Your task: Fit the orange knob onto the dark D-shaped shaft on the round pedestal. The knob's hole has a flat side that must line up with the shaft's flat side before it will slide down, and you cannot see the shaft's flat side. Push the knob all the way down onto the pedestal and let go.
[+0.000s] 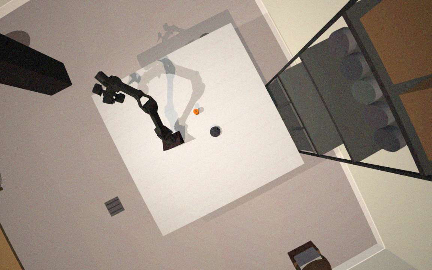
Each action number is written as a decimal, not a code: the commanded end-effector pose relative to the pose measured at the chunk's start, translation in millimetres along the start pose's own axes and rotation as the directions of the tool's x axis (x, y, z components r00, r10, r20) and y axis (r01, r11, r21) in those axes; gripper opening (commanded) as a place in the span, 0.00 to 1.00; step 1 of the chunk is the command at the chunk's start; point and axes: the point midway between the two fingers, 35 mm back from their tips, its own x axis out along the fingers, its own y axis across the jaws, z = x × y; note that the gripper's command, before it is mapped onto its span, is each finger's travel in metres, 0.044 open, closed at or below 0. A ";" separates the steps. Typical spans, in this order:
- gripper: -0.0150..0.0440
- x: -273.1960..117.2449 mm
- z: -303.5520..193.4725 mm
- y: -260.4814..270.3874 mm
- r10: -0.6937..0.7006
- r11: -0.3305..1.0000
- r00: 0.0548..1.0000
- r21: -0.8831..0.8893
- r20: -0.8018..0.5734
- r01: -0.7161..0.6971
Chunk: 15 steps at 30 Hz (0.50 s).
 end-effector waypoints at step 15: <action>1.00 -12.0 -123.2 153.3 0.347 0.641 0.922 0.760 -0.168 -0.103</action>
